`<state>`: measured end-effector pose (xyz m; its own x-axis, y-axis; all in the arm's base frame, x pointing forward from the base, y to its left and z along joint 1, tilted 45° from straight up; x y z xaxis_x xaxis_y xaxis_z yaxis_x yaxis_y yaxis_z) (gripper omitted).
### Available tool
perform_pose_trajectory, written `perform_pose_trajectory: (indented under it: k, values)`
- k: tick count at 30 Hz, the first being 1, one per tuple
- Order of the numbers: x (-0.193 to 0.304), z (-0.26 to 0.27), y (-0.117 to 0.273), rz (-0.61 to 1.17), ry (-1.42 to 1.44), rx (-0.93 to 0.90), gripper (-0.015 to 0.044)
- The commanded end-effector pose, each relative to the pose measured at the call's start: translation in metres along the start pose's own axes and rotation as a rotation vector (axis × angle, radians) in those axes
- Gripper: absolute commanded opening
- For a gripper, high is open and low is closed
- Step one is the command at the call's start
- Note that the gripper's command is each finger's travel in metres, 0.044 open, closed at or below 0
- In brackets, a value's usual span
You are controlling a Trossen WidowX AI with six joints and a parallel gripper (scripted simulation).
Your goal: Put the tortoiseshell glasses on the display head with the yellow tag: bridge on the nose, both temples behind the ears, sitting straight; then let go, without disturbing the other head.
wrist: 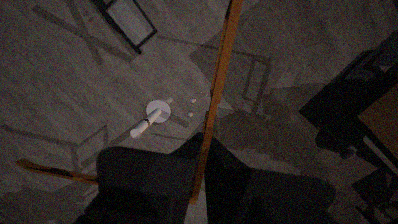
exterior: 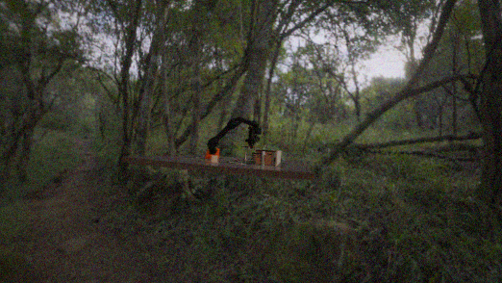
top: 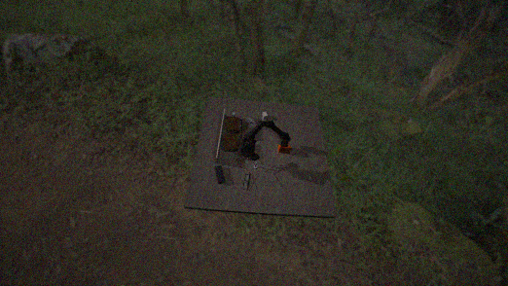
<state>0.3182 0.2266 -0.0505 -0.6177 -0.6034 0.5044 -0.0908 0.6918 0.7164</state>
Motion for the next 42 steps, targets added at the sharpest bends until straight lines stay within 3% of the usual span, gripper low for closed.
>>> perform_pose_trajectory:
  k: [1, 42]
  values:
    - [0.002, -0.002, 0.006, 0.000, -0.001, -0.007, 0.0000]
    - [0.175, -0.119, 0.012, 0.004, 0.423, -0.006, 0.0000]
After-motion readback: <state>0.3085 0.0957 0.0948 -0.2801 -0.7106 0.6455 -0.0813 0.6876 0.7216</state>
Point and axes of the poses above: the point midway between the two fingers, 35 mm back from their tips, its own y axis back along the fingers, its own z axis across the jaws, x = y × z, the point moved 1 cm from there along y, back along the fingers, and after that the axes turned 10 degrees about y, right-handed, at the moved point
